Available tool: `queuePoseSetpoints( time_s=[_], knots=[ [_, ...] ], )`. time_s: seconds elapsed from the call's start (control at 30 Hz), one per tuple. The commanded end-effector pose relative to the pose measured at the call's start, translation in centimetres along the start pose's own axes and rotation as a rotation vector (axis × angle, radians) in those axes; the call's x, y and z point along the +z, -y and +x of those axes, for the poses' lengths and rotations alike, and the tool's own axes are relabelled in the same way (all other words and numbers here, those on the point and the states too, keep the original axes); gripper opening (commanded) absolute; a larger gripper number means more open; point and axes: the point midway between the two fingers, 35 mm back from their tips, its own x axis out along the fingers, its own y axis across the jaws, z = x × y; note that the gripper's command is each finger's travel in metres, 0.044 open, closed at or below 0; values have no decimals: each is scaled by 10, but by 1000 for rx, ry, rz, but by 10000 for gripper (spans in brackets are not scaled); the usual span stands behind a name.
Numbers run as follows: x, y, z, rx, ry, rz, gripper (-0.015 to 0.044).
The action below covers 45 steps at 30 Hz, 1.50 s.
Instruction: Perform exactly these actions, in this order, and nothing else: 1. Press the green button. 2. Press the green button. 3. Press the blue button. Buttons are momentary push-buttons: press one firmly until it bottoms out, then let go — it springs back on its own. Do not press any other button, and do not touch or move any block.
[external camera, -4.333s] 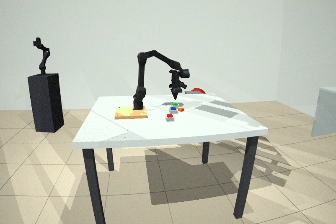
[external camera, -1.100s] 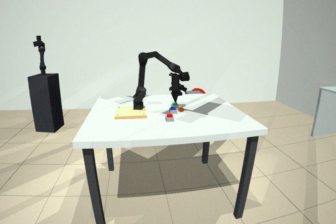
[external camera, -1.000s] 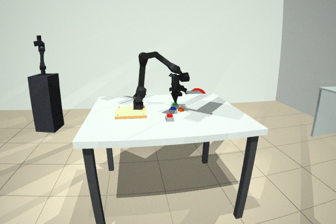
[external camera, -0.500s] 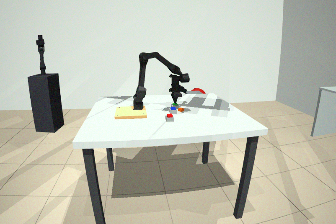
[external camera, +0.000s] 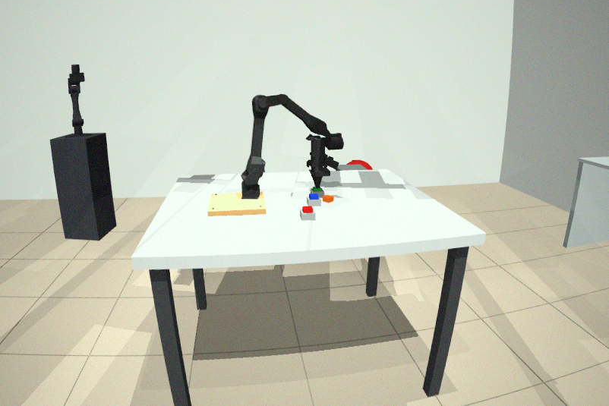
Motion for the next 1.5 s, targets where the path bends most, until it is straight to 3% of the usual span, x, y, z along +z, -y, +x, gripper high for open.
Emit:
queuePoseSetpoints(
  time_s=[0.0, 0.5, 0.73, 0.93, 1.2, 1.37, 1.47],
  knots=[
    [-2, 0, 3, 2, -10, 4, 20],
    [-1, 0, -32, 2, -9, 4, 20],
    [0, 0, -92, 2, -9, 4, 20],
    [-2, 10, -92, 0, -9, 4, 20],
    [-34, 103, -92, -10, -13, 4, 20],
    [-35, 105, -90, -10, -13, 4, 20],
    [-34, 106, -61, -10, -12, 6, 20]
  ],
)
